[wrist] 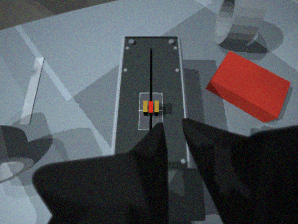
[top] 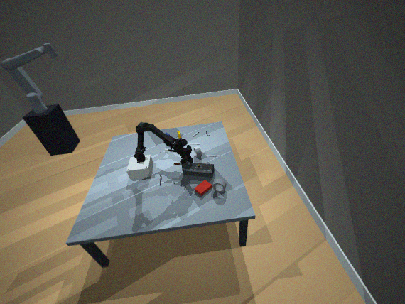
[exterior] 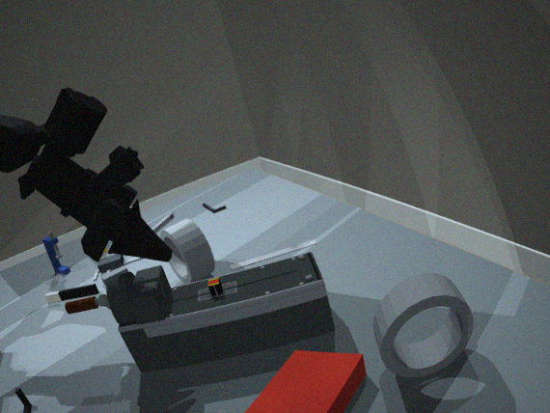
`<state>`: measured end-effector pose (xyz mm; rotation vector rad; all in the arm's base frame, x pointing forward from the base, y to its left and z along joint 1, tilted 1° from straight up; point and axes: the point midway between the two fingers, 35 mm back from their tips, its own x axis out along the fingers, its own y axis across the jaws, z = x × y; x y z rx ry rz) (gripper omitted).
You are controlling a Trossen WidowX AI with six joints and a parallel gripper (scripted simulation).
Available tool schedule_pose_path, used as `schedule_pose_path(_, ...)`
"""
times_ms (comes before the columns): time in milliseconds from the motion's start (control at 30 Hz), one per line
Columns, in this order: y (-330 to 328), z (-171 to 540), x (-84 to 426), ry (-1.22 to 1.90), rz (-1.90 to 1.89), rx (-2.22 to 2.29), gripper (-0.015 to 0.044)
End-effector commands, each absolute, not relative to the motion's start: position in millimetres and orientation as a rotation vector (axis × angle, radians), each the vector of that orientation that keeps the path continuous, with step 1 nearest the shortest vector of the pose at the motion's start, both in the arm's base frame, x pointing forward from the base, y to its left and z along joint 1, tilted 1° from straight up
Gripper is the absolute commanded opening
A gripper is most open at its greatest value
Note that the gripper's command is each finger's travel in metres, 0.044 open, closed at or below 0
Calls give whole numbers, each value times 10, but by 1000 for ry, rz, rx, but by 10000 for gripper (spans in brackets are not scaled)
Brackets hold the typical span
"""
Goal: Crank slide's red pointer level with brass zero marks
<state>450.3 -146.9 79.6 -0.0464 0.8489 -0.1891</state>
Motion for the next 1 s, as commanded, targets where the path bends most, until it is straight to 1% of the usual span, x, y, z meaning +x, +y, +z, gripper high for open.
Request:
schedule_pose_path(0, -1469, 797, 4503, 849, -189, -46, 0)
schedule_pose_path(667, -1468, 796, 4503, 849, -188, -46, 0)
schedule_pose_path(967, -1468, 796, 4503, 849, -188, -46, 236)
